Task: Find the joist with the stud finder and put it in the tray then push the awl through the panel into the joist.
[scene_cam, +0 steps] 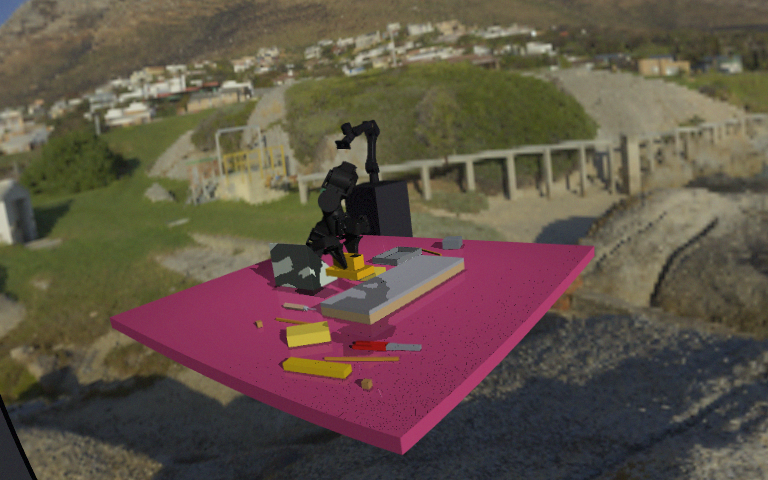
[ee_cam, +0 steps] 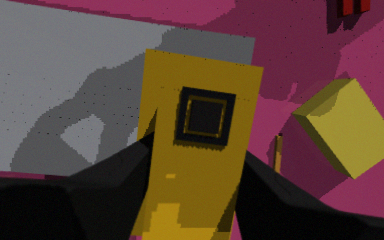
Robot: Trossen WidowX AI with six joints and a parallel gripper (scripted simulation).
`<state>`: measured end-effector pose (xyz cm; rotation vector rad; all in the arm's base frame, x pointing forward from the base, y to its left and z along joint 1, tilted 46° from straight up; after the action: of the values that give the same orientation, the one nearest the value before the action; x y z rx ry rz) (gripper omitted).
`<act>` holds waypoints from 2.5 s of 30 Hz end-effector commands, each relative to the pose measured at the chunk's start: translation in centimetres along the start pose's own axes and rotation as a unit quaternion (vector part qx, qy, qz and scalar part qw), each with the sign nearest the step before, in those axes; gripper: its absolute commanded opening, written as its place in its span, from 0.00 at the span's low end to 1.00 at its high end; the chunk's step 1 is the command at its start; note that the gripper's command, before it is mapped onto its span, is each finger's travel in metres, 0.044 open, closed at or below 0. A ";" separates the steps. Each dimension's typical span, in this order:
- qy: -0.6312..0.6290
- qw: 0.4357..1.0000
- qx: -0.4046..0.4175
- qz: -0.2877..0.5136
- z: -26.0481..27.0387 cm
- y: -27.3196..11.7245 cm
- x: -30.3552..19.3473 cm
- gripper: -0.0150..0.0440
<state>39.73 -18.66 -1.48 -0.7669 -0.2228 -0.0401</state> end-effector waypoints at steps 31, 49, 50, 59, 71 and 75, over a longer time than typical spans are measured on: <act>-0.013 1.000 0.000 -0.006 -0.1 3.9 -0.7 0.25; -0.013 1.000 0.001 -0.006 0.0 5.9 -1.3 0.25; -0.013 1.000 0.001 -0.006 0.0 6.0 -1.3 0.25; -0.013 1.000 0.001 -0.006 0.1 7.3 -1.7 0.25; -0.012 1.000 0.002 -0.006 2.9 7.3 -1.6 0.25; -0.012 1.000 0.003 -0.006 4.2 7.3 -1.5 0.25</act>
<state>38.50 -11.61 -4.73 -0.7716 -0.2508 -0.0416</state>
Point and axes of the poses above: the point midway between the two fingers, 35 mm back from their tips, its own y axis out along the fingers, its own z axis across the jaws, x = y × z, the point moved 7 cm from there along -y, back along the fingers, and after that the axes turned 4 degrees about -y, right-handed, at the moved point
